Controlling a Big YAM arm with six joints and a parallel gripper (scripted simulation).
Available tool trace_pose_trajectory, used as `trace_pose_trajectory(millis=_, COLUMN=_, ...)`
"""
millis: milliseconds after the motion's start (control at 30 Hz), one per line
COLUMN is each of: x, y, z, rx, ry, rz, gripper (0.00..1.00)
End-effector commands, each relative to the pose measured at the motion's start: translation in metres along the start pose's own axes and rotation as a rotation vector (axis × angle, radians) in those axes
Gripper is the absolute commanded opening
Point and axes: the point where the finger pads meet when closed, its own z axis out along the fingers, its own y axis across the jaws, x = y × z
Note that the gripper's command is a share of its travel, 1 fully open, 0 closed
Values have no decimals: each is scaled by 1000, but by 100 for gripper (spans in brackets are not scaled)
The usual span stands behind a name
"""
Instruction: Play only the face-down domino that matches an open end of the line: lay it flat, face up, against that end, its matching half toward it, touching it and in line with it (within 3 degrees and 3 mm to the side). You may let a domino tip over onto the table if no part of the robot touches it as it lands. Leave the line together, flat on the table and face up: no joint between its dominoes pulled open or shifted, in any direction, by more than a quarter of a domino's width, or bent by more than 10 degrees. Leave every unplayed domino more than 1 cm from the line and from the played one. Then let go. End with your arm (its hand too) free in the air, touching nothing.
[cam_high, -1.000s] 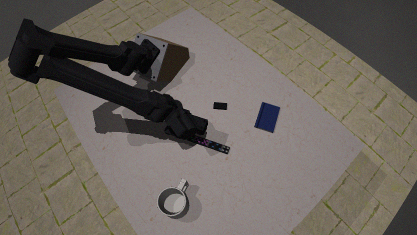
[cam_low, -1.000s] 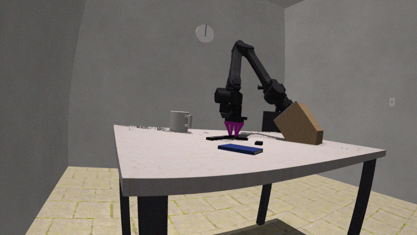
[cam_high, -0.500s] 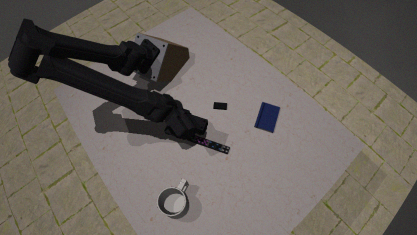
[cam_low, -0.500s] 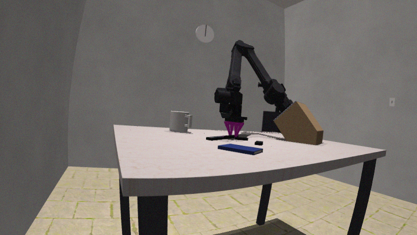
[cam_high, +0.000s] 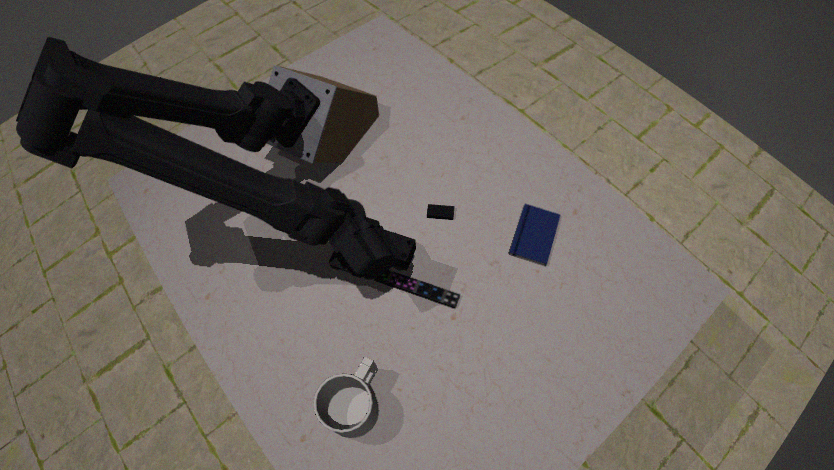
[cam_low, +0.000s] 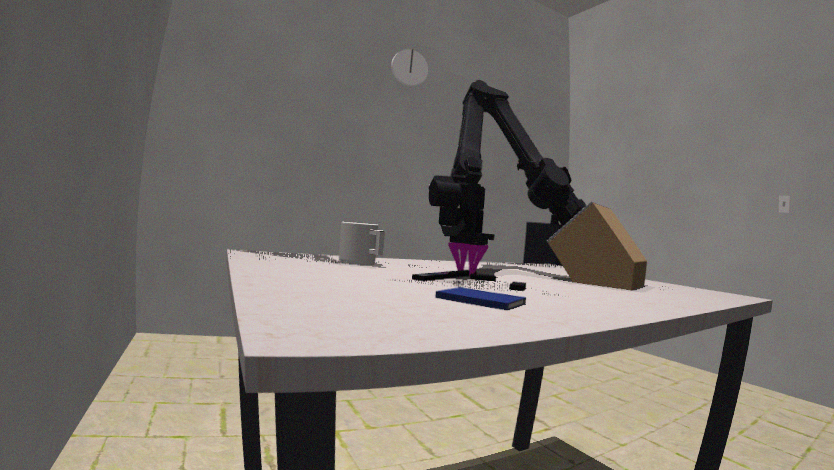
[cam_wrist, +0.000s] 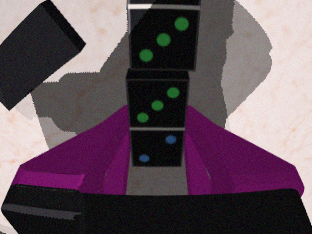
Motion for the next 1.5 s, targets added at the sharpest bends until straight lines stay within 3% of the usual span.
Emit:
trace_pose_trajectory(millis=0, x=-11, y=-7, z=-2, rx=3, ry=-7, rz=13, gripper=22)
trace_pose_trajectory(millis=1467, x=-6, y=-4, z=-1, rx=-1, ry=0, rz=7, gripper=22)
